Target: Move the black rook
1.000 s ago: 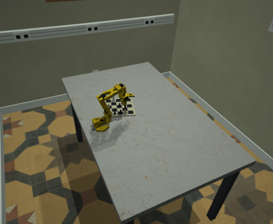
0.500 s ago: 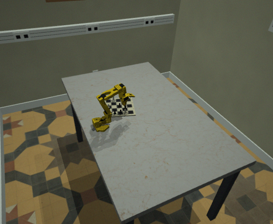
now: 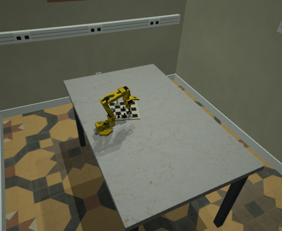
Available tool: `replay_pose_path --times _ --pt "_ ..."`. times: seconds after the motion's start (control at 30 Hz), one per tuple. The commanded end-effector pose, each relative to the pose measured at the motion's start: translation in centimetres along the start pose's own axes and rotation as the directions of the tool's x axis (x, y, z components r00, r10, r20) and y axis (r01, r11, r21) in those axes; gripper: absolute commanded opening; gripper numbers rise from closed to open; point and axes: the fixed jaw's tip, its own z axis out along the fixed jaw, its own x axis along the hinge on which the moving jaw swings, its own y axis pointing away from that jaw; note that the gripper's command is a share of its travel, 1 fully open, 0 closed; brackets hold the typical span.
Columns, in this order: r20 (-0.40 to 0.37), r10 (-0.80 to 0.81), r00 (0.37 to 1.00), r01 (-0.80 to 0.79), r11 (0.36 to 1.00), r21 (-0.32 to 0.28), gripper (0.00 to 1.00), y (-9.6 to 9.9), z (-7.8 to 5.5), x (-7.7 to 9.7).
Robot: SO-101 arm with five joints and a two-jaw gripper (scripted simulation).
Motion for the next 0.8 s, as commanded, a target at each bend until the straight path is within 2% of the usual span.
replay_pose_path --times 0.0,0.23,0.5,0.57,0.77 --pt "-0.029 -0.002 1.000 0.002 1.000 -0.001 0.00 -0.1 0.3 0.5" --pt "-0.091 -0.002 0.996 0.002 1.000 -0.004 0.00 -0.1 1.3 0.6" --pt "-0.091 -0.002 0.996 0.002 1.000 -0.004 0.00 -0.1 3.9 0.8" --pt "-0.091 -0.002 0.996 0.002 1.000 -0.004 0.00 -0.1 3.9 0.8" --pt "-0.091 -0.002 0.996 0.002 1.000 -0.004 0.00 -0.1 5.9 1.0"
